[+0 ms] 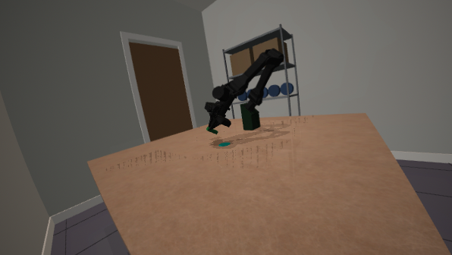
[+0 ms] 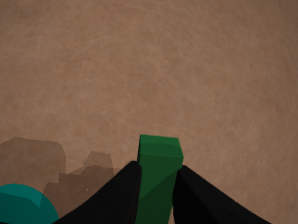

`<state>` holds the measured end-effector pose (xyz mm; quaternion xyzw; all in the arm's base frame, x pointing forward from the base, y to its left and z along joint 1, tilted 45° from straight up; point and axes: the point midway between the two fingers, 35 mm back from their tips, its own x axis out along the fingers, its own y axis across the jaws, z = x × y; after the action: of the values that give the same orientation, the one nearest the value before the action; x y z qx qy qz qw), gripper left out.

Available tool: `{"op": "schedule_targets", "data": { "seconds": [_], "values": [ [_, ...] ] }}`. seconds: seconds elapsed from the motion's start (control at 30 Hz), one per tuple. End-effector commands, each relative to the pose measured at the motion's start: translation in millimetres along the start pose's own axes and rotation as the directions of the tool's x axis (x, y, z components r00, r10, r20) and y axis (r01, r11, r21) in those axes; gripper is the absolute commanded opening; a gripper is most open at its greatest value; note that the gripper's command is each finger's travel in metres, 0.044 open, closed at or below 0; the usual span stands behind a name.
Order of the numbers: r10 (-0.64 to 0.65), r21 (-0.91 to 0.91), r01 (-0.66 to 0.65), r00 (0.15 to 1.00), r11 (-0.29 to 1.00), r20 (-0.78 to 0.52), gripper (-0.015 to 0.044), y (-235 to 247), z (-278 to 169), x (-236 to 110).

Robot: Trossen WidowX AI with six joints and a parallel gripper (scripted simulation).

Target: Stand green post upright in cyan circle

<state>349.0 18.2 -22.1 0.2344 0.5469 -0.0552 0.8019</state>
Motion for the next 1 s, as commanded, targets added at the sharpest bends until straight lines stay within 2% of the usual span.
{"op": "schedule_targets", "data": {
  "seconds": [0.0, 0.97],
  "values": [
    [-0.006, 0.007, 0.005, 0.999, 1.0, 0.035, 0.0023, 1.1, 0.1, -0.9],
    [-0.021, 0.048, 0.01, 0.975, 0.999, 0.223, 0.0023, 5.4, 0.8, -4.5]
  ]
}}
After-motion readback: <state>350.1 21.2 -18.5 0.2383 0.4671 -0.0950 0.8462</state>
